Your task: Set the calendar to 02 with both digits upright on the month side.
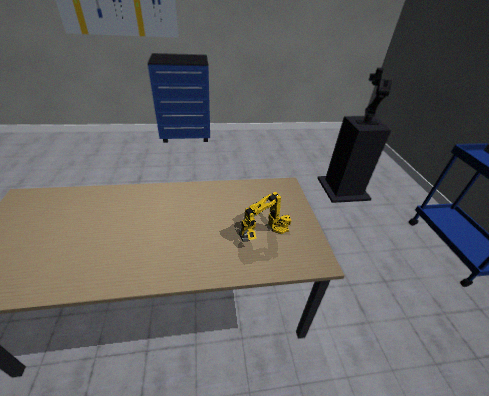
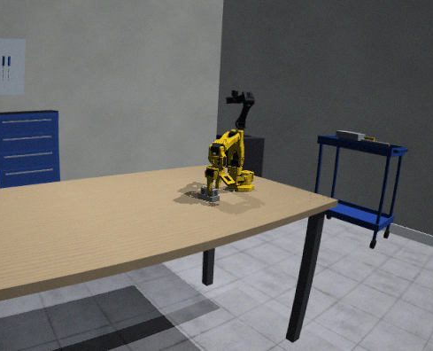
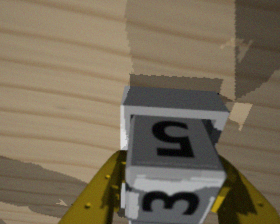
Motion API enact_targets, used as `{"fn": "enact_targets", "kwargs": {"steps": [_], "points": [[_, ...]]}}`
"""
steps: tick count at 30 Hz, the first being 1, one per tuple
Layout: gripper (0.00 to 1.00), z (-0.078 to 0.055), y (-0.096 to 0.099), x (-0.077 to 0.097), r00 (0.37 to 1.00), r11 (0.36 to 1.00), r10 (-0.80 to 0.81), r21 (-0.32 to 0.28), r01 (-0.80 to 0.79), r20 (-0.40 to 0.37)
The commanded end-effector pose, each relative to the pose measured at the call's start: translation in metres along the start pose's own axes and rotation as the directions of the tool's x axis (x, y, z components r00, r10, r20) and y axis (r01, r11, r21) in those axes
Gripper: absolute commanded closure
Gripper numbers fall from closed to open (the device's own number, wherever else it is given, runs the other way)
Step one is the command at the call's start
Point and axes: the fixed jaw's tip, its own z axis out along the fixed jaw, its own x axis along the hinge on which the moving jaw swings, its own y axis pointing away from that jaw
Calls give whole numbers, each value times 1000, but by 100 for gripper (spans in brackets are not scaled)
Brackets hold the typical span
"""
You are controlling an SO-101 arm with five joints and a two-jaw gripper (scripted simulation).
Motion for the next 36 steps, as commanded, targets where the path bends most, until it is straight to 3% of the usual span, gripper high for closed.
{"fn": "enact_targets", "kwargs": {"steps": [1,17,36], "points": [[100,-14,-8,-2,1000,999,-1,43,0,12],[100,-51,-5,-1,1000,999,-1,43,0,12],[100,-54,-4,-1,1000,999,-1,43,0,12]]}}
